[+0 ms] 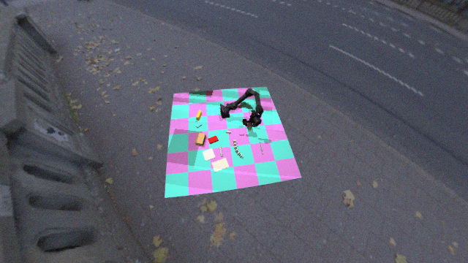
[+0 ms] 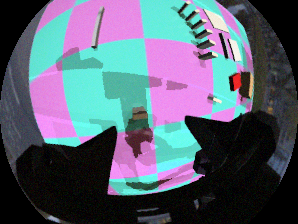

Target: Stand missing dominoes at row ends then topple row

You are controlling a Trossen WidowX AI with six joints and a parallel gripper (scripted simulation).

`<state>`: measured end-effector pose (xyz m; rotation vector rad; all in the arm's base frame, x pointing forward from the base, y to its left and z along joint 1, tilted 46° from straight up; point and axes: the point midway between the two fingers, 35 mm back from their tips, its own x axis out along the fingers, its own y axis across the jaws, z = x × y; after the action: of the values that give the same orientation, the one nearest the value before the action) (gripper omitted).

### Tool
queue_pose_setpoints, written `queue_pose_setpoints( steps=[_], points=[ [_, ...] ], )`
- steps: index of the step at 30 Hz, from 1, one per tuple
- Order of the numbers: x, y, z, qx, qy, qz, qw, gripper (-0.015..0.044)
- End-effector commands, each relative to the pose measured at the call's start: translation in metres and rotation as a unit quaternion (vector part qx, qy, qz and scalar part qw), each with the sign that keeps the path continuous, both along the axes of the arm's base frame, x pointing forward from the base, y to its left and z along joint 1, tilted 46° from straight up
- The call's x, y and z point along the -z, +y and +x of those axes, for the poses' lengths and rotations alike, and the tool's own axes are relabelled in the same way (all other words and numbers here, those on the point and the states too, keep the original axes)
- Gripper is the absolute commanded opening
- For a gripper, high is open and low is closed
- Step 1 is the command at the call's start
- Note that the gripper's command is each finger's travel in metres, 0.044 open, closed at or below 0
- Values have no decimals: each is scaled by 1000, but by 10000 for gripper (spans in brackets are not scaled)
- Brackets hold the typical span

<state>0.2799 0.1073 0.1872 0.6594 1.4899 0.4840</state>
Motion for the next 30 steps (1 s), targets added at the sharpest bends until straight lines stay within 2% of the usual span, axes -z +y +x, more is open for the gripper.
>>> queue_pose_setpoints(
  steps=[1,7,15,30],
  points=[
    [-13,-1,-2,0,15,35,999,440],
    [-9,3,-2,0,15,35,999,440],
    [31,45,-1,0,15,36,999,440],
    [42,56,-1,0,15,37,999,440]
  ],
)
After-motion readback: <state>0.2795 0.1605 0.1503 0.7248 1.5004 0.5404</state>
